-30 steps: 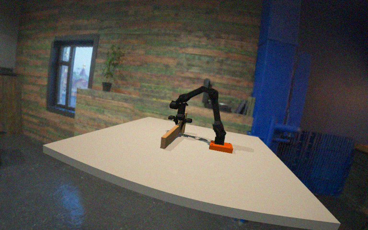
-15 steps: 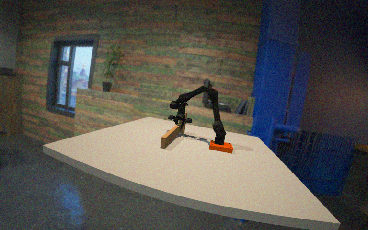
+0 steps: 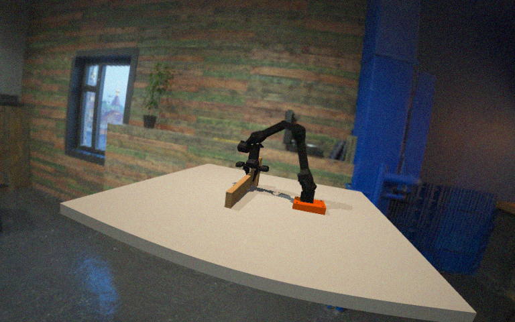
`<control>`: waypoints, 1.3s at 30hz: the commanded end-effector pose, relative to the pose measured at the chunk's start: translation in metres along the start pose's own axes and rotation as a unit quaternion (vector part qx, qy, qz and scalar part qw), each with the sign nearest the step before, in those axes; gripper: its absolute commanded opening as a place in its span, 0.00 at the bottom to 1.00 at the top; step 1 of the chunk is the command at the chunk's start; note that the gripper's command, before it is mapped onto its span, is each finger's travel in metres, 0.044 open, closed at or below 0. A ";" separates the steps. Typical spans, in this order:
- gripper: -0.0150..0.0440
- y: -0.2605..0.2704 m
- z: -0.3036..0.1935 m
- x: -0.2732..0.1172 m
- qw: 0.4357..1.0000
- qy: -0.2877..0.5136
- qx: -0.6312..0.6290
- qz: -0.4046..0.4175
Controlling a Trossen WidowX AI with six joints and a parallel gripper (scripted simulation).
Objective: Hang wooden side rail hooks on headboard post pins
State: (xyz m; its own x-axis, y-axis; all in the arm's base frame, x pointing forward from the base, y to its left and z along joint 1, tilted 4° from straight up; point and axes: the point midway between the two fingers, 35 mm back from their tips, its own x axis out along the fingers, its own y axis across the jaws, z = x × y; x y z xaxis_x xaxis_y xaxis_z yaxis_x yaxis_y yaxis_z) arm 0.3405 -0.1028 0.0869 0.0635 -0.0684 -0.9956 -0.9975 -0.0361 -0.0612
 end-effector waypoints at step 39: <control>0.25 -0.002 -0.001 0.005 1.000 0.002 -0.003 -0.003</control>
State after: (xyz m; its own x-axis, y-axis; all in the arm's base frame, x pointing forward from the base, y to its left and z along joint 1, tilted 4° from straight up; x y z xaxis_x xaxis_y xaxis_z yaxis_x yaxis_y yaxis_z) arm 0.3421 -0.1035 0.0827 0.0689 -0.0674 -0.9953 -0.9969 -0.0418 -0.0661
